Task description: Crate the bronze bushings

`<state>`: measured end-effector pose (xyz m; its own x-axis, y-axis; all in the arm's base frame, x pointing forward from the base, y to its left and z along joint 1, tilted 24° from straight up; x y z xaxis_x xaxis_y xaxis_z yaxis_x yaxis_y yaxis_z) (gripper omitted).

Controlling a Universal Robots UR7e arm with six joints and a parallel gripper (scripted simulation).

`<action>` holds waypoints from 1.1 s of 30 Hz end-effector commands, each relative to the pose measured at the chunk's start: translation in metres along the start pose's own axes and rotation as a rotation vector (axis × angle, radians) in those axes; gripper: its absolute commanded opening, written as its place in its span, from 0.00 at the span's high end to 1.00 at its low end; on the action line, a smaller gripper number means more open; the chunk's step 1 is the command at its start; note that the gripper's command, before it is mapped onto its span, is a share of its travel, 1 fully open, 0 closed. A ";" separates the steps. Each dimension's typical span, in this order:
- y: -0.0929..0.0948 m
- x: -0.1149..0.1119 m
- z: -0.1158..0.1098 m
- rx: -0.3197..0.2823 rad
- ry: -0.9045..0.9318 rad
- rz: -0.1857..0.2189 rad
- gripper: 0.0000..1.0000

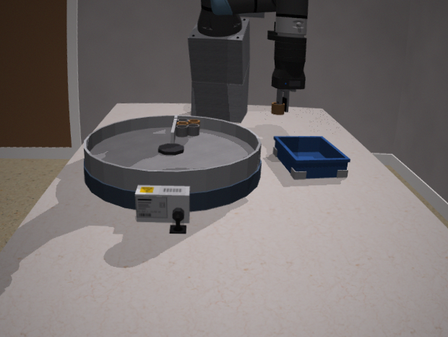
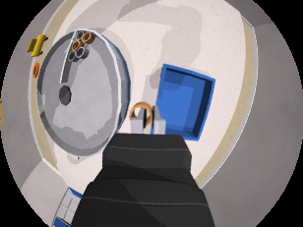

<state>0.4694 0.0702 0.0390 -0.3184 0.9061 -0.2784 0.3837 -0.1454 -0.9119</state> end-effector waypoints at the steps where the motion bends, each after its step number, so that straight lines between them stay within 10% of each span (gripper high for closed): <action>1: 0.000 0.012 -0.020 0.002 0.000 0.002 1.00; 27: 0.000 0.039 -0.062 0.001 -0.001 0.001 1.00; 33: 0.027 0.040 -0.064 0.003 0.001 0.001 1.00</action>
<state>0.5151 0.1284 0.0365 -0.3183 0.9059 -0.2793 0.3829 -0.1467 -0.9121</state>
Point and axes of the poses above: the point where the finger pads meet when closed, its own y axis out along the fingers, its own x axis across the jaws, z = x × y, the point moved 4 cm from there along -y, back along the fingers, and after that the axes turned 15 degrees about -y, right-handed, at the moved point
